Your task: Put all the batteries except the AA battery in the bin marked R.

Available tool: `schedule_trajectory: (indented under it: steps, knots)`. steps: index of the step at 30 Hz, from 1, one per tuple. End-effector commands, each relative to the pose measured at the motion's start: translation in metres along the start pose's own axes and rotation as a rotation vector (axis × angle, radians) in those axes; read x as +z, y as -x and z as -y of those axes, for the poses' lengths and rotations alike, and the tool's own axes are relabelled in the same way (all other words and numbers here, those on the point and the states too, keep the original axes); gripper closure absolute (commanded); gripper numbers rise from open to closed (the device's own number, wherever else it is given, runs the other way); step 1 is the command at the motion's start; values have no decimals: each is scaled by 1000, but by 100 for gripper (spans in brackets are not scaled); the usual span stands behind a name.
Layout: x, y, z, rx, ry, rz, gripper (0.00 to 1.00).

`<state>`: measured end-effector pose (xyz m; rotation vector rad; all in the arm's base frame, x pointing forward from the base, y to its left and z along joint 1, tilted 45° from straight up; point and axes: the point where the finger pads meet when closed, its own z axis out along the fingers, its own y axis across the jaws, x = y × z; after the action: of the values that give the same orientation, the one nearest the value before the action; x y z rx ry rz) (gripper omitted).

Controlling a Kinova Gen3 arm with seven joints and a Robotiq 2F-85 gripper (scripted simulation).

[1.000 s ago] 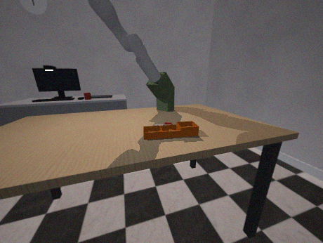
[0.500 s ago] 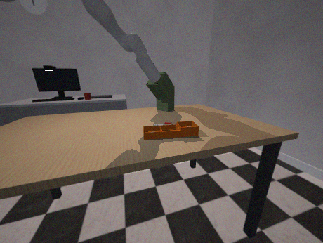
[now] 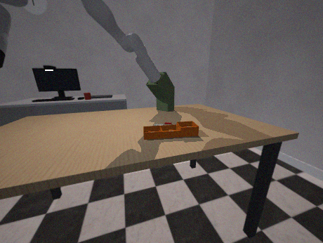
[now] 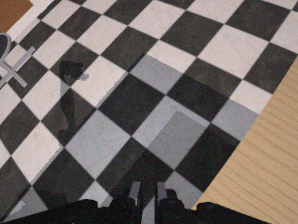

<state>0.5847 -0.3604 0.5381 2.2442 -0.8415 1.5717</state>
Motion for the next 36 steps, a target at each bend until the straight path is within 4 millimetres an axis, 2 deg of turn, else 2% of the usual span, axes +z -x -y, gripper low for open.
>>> schedule_trajectory:
  steps: [1,2,4,7,11,13,16,18,19,21,24,28,30,33,36]
  knots:
    - [6,23,16,71,-14,45,91]
    - [8,27,22,59,-21,35,91]
    - [8,26,23,59,-22,34,91]
    - [11,47,37,124,-30,68,91]
    - [11,46,37,124,-31,68,91]
    - [13,64,45,199,-29,113,91]
    - [14,67,51,188,-36,103,91]
    - [15,84,58,262,-29,146,91]
    - [16,87,64,251,-37,138,91]
    - [16,87,65,251,-40,137,91]
    - [18,108,78,312,-37,172,91]
    - [18,108,78,312,-39,171,91]
    - [17,125,85,383,-24,213,91]
    - [18,128,91,372,-34,205,91]
    - [17,149,103,431,-24,239,91]
